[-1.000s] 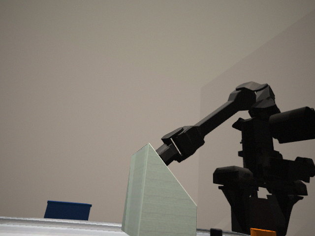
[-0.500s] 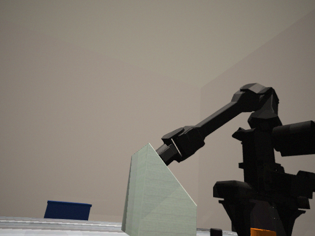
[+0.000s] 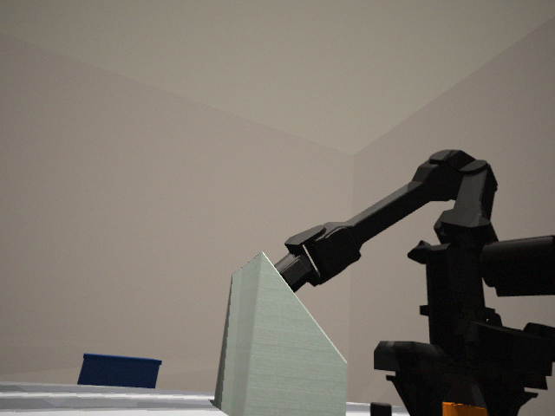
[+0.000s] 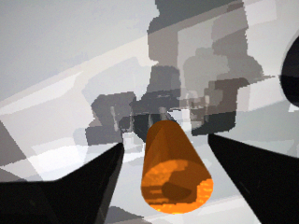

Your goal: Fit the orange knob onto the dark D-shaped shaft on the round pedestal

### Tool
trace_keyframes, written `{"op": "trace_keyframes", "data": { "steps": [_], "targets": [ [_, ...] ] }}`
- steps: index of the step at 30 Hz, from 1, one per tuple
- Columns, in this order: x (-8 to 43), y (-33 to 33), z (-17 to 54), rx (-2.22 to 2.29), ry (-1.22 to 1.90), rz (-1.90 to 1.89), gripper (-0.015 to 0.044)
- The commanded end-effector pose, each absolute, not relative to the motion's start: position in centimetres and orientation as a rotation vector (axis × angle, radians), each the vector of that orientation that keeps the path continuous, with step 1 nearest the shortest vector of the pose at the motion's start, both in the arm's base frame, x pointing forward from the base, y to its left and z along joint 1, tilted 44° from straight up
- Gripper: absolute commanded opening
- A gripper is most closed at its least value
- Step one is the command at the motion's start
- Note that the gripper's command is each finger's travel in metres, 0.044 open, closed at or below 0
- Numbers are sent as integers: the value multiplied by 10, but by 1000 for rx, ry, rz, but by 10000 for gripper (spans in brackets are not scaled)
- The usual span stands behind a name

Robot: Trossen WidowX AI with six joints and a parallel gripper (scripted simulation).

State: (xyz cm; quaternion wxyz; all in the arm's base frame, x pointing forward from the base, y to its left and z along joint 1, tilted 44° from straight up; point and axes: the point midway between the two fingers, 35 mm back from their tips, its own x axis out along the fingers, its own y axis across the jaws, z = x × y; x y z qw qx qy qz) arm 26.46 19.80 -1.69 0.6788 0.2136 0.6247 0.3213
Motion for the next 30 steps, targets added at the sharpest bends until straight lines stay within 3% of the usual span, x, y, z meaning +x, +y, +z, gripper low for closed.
{"op": "trace_keyframes", "data": {
  "steps": [1,7,13,18,30],
  "targets": [
    [264,199,-19,480,1407,716,335],
    [264,199,-19,480,1407,716,177],
    [264,199,-19,480,1407,716,138],
    [273,189,-10,504,1381,709,6],
    [278,151,23,482,1391,699,0]
  ]
}}
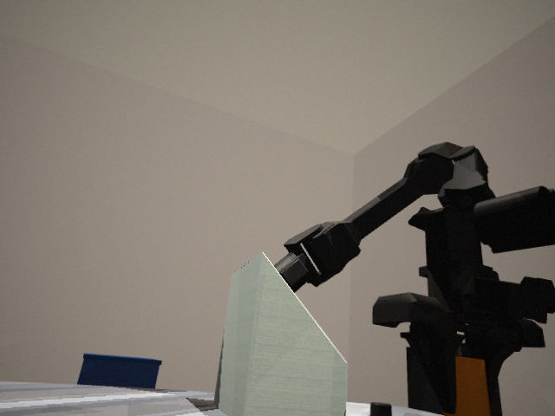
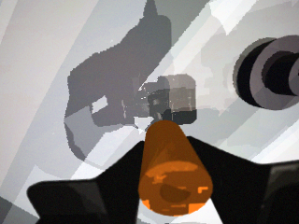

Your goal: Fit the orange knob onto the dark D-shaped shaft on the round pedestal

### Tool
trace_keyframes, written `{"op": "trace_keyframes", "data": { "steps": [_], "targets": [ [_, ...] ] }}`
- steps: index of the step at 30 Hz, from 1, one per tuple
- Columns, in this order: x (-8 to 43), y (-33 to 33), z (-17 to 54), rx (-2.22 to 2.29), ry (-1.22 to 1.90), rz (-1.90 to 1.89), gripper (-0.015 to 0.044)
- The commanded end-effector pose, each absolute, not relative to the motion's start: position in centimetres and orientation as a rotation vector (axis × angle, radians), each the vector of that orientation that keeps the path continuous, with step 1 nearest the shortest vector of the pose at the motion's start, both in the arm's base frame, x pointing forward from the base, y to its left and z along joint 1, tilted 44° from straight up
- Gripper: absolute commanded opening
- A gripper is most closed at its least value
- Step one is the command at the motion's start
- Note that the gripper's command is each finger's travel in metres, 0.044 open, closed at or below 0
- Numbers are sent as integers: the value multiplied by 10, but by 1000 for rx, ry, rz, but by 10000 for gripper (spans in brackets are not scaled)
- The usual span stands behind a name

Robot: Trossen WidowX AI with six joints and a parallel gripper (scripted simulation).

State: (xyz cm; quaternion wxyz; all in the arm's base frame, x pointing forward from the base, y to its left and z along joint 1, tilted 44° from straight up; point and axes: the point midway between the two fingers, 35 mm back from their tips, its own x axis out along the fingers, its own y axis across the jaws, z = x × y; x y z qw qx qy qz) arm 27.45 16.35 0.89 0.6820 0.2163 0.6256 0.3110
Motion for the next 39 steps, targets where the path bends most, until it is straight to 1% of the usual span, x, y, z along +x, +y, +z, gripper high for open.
{"op": "trace_keyframes", "data": {
  "steps": [1,15,19,39],
  "targets": [
    [278,147,27,480,1393,699,0],
    [264,100,81,474,1407,712,0],
    [265,99,79,474,1407,711,0],
    [303,79,40,469,1406,708,0]
  ]
}}
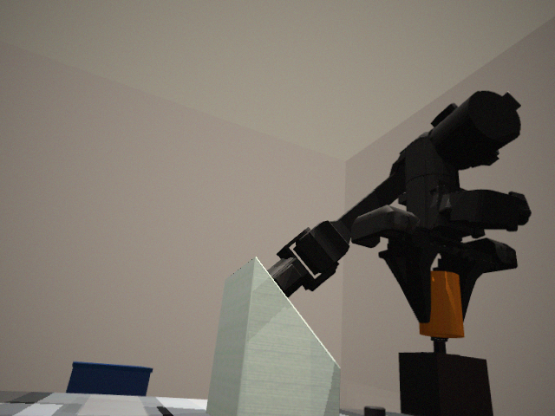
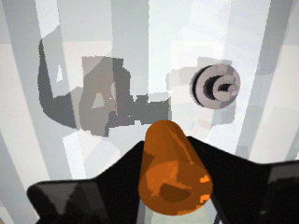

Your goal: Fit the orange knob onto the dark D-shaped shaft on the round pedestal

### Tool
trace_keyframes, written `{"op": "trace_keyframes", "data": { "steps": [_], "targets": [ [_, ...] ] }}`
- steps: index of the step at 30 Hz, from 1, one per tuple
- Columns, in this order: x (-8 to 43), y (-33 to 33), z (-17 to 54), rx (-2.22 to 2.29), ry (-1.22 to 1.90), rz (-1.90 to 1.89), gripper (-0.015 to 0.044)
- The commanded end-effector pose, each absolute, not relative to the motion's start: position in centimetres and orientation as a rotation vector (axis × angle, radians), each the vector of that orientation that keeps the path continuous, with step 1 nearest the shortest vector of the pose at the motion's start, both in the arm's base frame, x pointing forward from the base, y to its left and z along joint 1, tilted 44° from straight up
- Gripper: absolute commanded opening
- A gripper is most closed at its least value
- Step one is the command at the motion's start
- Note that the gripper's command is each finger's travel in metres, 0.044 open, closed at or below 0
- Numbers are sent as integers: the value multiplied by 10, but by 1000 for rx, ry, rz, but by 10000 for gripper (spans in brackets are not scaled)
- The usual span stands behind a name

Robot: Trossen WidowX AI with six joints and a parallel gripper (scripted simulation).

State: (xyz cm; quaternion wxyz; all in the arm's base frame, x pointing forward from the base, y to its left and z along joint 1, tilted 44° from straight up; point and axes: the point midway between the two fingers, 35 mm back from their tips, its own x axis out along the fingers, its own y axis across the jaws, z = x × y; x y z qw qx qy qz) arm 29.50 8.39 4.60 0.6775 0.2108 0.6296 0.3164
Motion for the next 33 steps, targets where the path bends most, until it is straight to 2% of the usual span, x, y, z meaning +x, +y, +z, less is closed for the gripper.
{"op": "trace_keyframes", "data": {
  "steps": [1,33],
  "targets": [
    [304,77,38,469,1406,707,0],
    [344,37,-46,468,1404,708,0]
  ]
}}
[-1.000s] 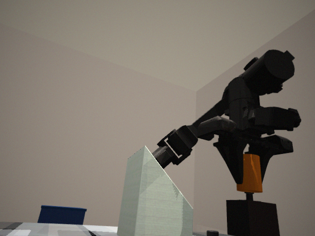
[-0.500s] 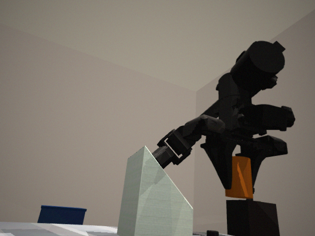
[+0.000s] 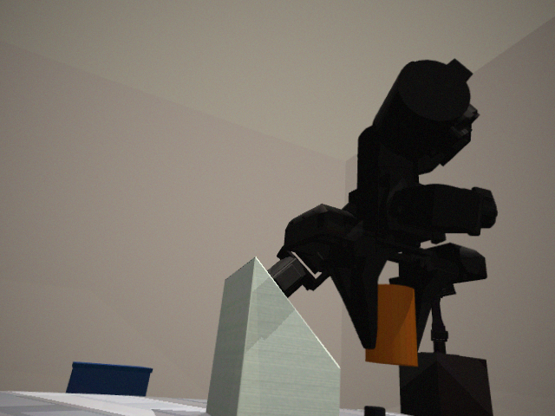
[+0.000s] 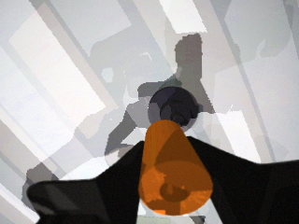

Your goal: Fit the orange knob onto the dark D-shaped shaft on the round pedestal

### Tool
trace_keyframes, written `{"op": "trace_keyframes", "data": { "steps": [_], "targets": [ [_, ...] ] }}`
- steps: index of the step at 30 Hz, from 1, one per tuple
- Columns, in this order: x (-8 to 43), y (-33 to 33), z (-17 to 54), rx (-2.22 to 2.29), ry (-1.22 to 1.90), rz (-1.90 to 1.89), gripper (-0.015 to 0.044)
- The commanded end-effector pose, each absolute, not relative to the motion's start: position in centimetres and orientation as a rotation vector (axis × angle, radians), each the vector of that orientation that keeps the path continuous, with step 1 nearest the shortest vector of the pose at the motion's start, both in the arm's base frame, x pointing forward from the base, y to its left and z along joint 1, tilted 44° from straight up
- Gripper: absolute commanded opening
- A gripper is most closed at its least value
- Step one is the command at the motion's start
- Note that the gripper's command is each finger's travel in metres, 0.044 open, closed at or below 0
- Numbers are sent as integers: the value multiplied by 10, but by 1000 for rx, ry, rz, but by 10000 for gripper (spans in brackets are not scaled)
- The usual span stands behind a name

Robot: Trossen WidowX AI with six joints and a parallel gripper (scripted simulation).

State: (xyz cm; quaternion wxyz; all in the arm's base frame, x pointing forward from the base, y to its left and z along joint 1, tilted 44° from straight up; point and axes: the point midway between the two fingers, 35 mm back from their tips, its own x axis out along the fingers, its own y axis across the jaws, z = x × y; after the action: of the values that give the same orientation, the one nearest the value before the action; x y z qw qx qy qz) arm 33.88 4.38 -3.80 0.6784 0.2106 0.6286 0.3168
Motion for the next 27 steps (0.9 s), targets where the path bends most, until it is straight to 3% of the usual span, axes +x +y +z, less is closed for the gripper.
{"op": "trace_keyframes", "data": {
  "steps": [1,27],
  "targets": [
    [344,36,-49,468,1404,708,0],
    [348,48,-72,463,1400,714,0]
  ]
}}
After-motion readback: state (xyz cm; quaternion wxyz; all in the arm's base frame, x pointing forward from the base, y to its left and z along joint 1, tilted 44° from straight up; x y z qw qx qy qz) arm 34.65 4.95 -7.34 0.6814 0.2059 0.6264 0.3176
